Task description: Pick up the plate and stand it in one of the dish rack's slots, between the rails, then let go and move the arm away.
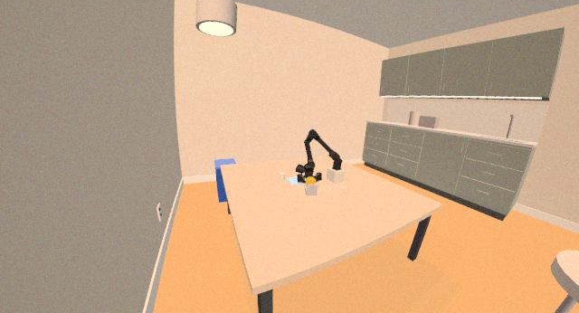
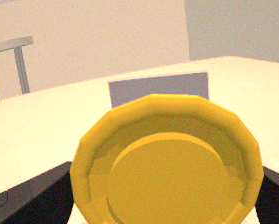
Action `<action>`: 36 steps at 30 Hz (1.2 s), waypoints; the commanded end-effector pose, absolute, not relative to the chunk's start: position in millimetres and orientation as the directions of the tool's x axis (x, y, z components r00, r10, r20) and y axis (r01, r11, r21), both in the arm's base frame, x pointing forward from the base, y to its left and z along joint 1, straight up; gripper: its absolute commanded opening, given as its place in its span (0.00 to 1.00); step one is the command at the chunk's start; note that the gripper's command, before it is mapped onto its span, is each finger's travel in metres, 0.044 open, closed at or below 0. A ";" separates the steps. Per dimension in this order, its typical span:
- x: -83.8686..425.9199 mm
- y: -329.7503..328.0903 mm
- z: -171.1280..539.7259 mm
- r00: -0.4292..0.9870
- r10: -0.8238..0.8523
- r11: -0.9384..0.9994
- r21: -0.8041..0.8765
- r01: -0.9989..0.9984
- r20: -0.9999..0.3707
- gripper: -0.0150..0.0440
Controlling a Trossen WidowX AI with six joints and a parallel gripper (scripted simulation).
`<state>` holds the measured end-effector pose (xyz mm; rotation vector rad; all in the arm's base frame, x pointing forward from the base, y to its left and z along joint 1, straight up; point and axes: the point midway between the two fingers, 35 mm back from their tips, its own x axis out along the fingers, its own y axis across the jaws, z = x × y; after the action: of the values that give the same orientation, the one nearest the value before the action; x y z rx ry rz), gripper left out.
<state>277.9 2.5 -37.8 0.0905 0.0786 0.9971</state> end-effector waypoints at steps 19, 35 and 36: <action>279.4 1.8 -42.0 0.540 0.841 0.539 0.109 -0.835 -0.025 0.39; 279.4 1.8 -42.0 0.540 0.841 0.539 0.109 -0.835 -0.025 0.93; 279.4 1.8 -42.0 0.540 0.841 0.539 0.109 -0.835 -0.025 0.93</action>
<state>279.2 1.8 -41.7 0.0876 0.0769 0.9979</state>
